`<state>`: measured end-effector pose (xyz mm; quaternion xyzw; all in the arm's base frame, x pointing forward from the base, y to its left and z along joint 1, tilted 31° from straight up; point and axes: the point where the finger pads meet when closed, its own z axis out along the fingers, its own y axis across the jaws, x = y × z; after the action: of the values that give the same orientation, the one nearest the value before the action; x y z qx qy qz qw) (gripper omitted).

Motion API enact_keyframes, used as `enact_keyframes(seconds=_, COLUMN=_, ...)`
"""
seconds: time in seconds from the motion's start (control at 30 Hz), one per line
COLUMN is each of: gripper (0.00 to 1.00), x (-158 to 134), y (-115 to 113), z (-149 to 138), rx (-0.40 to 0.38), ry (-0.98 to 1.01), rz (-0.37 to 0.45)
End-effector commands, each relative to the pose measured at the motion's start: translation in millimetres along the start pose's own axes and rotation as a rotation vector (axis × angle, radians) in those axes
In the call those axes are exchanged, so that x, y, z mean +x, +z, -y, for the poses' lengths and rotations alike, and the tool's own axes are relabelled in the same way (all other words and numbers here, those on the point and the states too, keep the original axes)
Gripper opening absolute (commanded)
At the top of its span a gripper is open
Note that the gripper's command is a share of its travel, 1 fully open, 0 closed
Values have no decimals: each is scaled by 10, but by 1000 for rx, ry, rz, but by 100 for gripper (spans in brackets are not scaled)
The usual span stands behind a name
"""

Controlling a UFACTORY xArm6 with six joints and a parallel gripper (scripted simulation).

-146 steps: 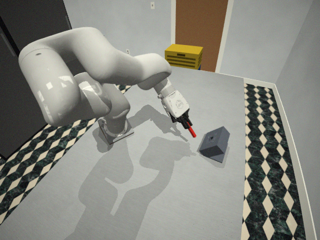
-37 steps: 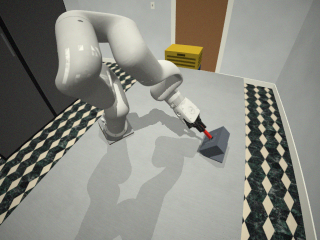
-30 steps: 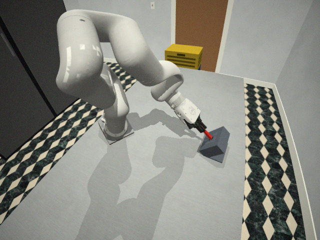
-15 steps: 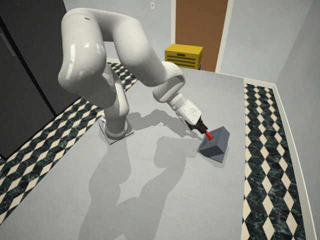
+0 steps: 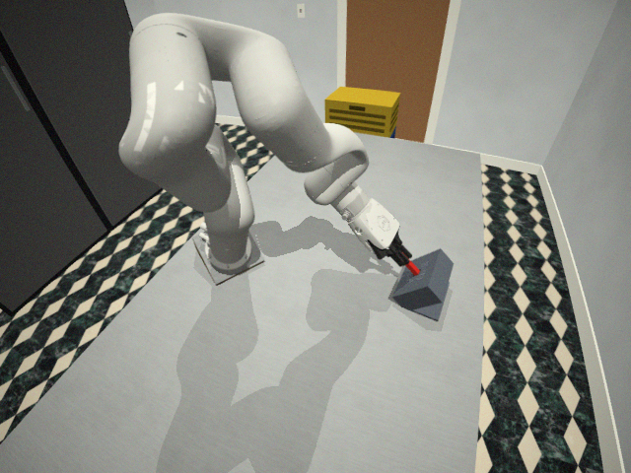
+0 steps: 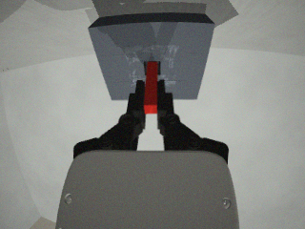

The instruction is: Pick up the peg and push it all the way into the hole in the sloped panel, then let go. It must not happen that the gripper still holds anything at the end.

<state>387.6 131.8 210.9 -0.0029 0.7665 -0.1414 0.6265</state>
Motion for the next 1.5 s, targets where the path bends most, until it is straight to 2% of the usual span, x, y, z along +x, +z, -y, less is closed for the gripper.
enact_keyframes(seconds=0.0, gripper=0, x=-10, y=24, z=-4, rx=0, ry=2, rz=1)
enact_keyframes(seconds=0.53, gripper=0, x=-9, y=118, z=-3, rx=0, ry=2, rz=1)
enact_keyframes(seconds=0.9, gripper=0, x=-10, y=103, z=-3, rx=0, ry=2, rz=1)
enact_keyframes(seconds=1.17, gripper=61, x=-10, y=103, z=-3, rx=0, ry=2, rz=1)
enact_keyframes(seconds=1.23, gripper=61, x=-10, y=103, z=-3, rx=0, ry=2, rz=1)
enact_keyframes(seconds=1.4, gripper=98, x=-10, y=103, z=-3, rx=0, ry=2, rz=1)
enact_keyframes(seconds=1.47, gripper=100, x=-11, y=98, z=-4, rx=0, ry=2, rz=1)
